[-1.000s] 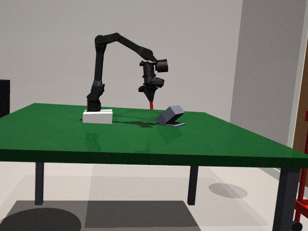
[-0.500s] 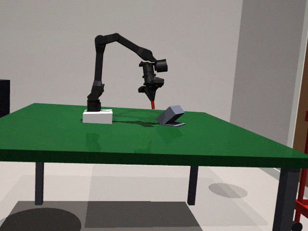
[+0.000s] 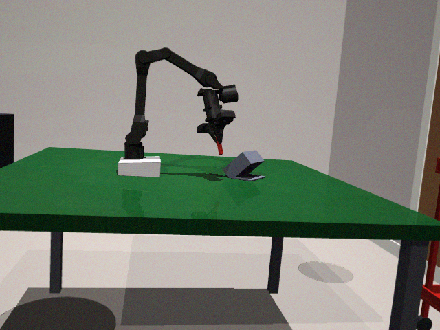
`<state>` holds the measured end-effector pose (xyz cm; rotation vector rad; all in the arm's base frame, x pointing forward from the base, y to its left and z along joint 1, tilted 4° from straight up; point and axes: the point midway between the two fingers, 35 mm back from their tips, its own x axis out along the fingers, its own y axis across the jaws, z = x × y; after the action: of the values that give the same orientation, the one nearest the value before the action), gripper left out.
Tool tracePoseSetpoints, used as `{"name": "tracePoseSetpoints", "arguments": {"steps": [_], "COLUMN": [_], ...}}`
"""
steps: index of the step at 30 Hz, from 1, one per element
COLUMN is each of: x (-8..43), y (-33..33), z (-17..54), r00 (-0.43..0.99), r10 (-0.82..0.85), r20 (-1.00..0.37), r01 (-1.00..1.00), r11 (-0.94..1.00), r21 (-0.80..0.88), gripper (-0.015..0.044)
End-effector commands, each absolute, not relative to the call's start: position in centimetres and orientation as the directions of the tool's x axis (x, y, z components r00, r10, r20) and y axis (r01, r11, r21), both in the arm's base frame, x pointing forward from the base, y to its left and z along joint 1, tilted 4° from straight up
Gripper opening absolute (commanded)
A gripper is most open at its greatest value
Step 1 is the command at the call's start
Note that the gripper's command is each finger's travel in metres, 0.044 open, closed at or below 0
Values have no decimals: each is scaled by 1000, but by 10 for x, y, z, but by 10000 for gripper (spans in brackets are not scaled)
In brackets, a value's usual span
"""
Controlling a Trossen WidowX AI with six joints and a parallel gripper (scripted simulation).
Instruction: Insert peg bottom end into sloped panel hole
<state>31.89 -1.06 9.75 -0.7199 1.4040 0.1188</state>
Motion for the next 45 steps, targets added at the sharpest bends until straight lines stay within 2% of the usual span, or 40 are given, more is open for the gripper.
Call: {"name": "tracePoseSetpoints", "arguments": {"steps": [1, 45], "x": [320, 326], "y": [-6, 48], "z": [98, 106], "r00": [214, 383], "r10": [-342, -382], "r20": [-915, -841], "r01": [-500, -607], "r11": [766, 582], "r21": [-403, -541], "gripper": [0, 0]}}
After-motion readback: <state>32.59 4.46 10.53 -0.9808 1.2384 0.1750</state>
